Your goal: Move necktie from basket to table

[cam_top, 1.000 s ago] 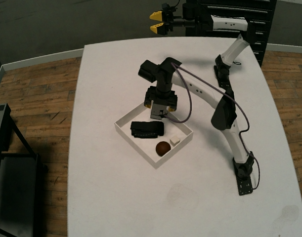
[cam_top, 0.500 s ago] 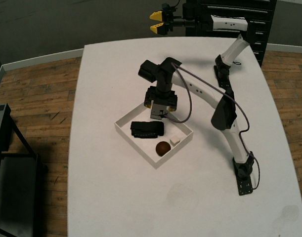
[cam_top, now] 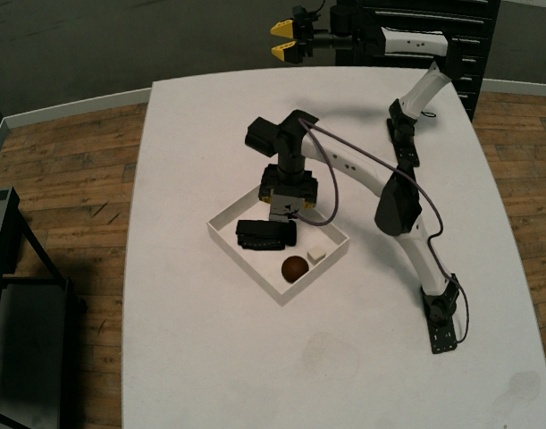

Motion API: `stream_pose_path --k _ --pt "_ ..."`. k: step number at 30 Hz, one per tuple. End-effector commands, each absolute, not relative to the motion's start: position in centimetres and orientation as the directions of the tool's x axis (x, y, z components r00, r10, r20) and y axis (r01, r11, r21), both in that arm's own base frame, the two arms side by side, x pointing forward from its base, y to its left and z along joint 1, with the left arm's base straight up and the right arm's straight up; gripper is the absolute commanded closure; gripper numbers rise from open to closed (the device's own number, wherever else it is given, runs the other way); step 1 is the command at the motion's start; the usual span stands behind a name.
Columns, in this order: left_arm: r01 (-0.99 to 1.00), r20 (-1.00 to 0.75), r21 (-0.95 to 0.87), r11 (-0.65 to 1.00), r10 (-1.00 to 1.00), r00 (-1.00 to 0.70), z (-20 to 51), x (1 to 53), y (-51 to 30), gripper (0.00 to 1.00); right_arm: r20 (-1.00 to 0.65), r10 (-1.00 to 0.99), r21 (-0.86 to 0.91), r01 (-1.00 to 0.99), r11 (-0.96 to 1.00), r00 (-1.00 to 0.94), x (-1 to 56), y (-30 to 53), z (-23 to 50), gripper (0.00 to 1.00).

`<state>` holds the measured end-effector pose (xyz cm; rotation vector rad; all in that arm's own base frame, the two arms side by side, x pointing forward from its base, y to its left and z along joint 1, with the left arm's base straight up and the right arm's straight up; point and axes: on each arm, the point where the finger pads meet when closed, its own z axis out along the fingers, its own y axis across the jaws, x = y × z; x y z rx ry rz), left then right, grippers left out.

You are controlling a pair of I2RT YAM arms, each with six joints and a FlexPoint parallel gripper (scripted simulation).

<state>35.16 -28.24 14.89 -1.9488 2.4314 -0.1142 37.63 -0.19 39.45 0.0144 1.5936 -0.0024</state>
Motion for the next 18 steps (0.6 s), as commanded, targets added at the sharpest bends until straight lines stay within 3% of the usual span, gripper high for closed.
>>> stream_pose_path --k 1,18 --pt "-0.979 0.002 -0.002 0.205 -0.979 -0.205 13.0 35.4 -28.1 0.24 -1.000 0.008 0.008 0.011 1.000 -0.020 37.6 -0.2 39.5 0.00" --pt "-0.979 0.001 -0.001 0.205 -0.979 -0.205 7.7 35.4 -28.1 0.24 -1.000 0.008 0.008 0.011 1.000 -0.020 37.6 -0.2 39.5 0.00"
